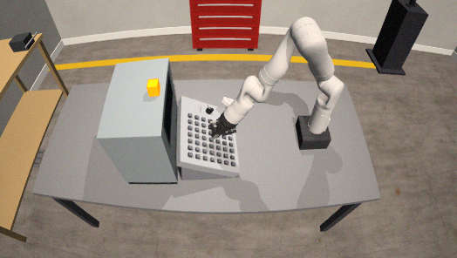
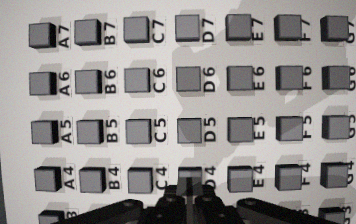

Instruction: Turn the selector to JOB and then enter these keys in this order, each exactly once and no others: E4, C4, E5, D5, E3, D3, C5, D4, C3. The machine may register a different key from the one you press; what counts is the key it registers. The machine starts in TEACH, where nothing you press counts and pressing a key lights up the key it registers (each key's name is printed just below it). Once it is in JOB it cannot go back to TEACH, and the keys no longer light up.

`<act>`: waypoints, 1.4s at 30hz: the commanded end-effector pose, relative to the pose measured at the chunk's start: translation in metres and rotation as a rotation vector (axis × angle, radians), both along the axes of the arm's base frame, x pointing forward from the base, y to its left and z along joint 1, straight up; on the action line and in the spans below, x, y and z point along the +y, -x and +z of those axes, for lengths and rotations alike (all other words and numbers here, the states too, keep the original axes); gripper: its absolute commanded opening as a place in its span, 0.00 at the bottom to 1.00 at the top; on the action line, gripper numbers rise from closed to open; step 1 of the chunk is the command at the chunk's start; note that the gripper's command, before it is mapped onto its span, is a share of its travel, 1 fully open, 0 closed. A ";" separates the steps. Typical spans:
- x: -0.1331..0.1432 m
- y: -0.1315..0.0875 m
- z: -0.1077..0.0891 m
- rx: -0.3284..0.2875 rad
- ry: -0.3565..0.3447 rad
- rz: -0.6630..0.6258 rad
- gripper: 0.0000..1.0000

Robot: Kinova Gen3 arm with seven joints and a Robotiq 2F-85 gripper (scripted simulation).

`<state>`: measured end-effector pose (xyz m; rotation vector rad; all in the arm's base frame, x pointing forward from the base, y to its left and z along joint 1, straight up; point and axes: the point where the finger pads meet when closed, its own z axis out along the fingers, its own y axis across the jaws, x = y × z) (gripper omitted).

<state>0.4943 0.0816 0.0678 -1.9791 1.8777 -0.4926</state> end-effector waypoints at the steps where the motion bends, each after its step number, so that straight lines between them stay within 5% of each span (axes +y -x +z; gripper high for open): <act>1: 0.001 -0.005 -0.004 -0.004 0.001 0.002 0.10; 42: 0.001 -0.007 -0.010 -0.003 0.001 0.001 0.10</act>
